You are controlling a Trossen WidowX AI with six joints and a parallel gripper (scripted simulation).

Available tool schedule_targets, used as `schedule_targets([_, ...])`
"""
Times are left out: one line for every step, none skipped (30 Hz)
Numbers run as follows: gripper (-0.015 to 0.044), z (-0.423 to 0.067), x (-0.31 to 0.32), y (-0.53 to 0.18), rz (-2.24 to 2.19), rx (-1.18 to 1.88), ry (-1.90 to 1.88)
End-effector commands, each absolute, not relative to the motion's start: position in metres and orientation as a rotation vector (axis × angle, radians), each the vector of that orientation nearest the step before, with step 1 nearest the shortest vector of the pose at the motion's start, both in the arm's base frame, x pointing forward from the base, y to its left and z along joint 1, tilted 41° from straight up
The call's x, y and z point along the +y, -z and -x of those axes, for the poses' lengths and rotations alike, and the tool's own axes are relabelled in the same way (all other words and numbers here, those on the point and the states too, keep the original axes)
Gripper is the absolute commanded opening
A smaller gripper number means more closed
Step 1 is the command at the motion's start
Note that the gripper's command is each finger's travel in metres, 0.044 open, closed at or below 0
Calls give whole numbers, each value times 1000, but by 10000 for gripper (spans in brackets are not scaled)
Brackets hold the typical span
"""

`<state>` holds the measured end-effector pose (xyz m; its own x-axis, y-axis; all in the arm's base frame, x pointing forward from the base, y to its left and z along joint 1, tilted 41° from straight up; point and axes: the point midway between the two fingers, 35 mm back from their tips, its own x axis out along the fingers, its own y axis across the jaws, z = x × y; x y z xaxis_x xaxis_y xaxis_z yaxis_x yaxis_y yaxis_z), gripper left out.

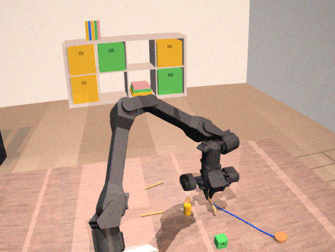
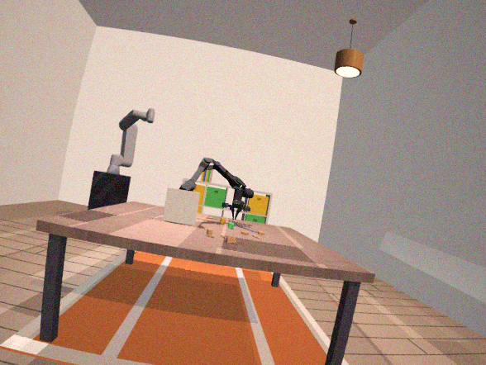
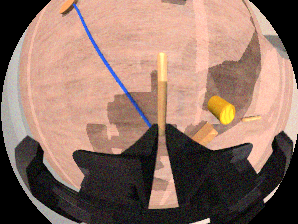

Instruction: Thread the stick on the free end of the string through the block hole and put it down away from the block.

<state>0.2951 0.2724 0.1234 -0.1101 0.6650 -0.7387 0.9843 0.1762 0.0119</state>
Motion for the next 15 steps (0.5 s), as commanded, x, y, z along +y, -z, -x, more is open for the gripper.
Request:
schedule_targets([0,-288,272,-116,-1546,1849,688])
schedule_targets([0,-287,272,-115,-1546,1849,688])
schedule_targets([0,-286,272,-114,-1546,1849,688])
schedule_targets([0,-285,272,-113,-1546,1849,688])
schedule_targets([0,-285,272,-112,-1546,1849,688])
schedule_targets([0,-284,272,-111,-1546,1849,689])
schedule_targets([0,-283,272,-110,-1545,1849,689])
schedule_targets([0,-282,272,-109,-1545,1849,689])
schedule_targets([0,-281,272,-108,-1545,1849,689])
schedule_targets([0,-280,272,-107,-1545,1849,689])
schedule_targets([0,-279,272,-106,-1545,1849,689])
schedule_targets([0,-278,272,-105,-1545,1849,689])
schedule_targets([0,-277,272,-105,-1545,1849,689])
schedule_targets([0,-276,272,-104,-1545,1849,689])
schedule_targets([0,-275,272,-103,-1545,1849,689])
